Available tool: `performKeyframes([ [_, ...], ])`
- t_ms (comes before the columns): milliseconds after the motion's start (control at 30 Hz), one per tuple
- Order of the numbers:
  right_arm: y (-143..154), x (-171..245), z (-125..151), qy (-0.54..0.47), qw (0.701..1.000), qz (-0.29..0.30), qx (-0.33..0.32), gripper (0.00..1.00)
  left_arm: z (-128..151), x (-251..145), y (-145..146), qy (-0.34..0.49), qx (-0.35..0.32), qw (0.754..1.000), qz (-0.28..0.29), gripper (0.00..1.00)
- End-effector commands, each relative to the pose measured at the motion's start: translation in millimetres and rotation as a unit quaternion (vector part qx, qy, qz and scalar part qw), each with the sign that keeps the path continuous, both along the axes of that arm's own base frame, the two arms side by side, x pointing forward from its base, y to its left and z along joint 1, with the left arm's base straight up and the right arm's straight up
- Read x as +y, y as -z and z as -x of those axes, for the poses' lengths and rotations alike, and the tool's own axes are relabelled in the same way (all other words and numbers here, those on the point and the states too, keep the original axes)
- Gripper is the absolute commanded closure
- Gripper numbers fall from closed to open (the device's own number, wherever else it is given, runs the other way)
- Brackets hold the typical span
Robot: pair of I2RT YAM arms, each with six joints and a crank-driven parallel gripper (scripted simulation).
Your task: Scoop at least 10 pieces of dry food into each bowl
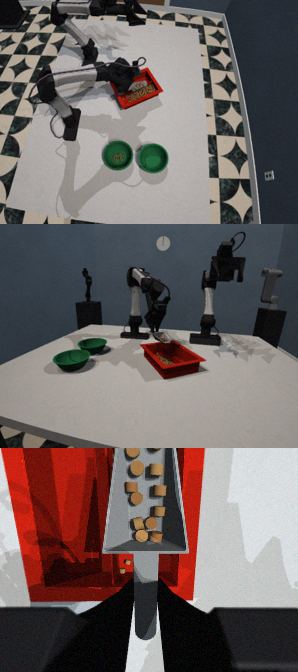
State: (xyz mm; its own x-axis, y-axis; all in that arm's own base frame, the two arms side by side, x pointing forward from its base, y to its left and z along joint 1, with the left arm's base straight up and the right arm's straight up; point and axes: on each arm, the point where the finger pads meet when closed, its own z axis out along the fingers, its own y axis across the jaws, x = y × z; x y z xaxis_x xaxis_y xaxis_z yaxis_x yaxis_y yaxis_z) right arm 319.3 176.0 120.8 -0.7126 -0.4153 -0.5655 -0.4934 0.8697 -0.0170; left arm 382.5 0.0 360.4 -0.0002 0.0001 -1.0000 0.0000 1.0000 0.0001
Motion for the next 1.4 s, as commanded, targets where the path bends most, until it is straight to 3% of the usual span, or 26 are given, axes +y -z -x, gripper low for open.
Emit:
performKeyframes([
  [0, -6.8, 1.4, -2.7, 0.0, 1.0, -0.005, -0.01, 1.0, 1.2, 0.0, -8.1, 0.0, -0.011, 1.0, 0.0, 0.0],
  [1367, -12.5, 2.4, -4.6, 0.0, 1.0, -0.009, -0.017, 1.0, 2.1, 0.0, -12.7, 0.0, -0.016, 1.0, 0.001, 0.0],
])
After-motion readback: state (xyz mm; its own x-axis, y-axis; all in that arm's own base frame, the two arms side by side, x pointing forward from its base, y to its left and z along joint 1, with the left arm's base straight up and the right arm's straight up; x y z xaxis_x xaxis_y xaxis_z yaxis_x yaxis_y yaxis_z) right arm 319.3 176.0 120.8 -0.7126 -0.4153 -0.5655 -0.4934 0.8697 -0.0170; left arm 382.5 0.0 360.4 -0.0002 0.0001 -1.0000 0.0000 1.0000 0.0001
